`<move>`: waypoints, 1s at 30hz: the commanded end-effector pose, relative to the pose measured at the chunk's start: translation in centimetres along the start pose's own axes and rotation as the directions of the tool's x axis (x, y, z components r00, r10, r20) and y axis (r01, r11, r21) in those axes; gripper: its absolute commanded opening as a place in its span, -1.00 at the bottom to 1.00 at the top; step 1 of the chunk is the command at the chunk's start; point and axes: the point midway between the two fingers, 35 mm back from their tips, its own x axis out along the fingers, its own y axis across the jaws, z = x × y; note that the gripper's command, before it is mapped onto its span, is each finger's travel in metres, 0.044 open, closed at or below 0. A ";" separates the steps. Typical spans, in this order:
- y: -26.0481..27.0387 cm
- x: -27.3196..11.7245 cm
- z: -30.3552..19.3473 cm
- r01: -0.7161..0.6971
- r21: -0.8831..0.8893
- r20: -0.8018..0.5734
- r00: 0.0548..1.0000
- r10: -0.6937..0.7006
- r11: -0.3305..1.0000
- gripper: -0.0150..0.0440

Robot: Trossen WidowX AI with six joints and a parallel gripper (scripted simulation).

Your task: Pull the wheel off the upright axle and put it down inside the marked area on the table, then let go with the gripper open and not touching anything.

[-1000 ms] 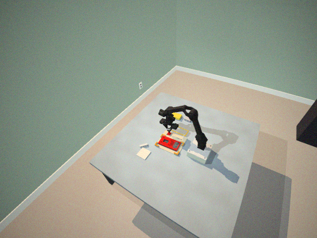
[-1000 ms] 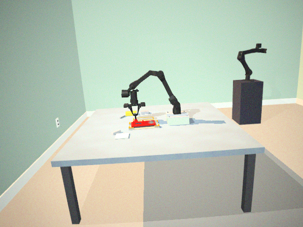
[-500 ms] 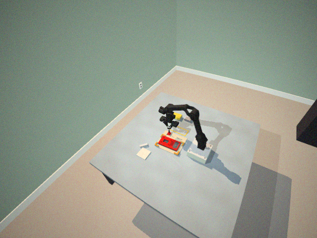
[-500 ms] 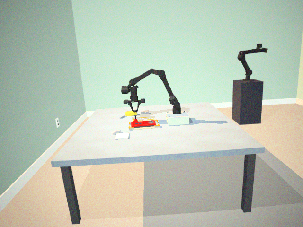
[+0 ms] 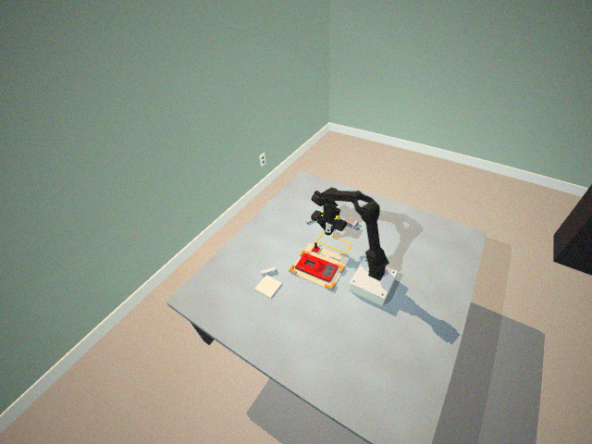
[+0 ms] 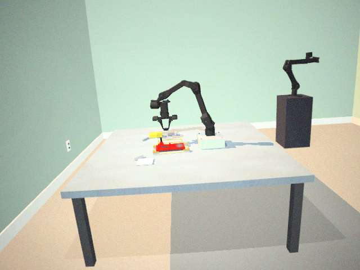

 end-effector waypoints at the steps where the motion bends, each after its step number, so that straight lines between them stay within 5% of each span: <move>1: -1.9 -0.1 2.3 0.001 -0.004 0.002 1.000 -0.001 1.000 -0.49; 17: -2.5 2.2 2.9 0.001 -0.004 0.002 1.000 -0.001 1.000 -0.49; 30: -2.5 10.2 2.9 0.002 -0.004 0.002 1.000 -0.002 1.000 -0.49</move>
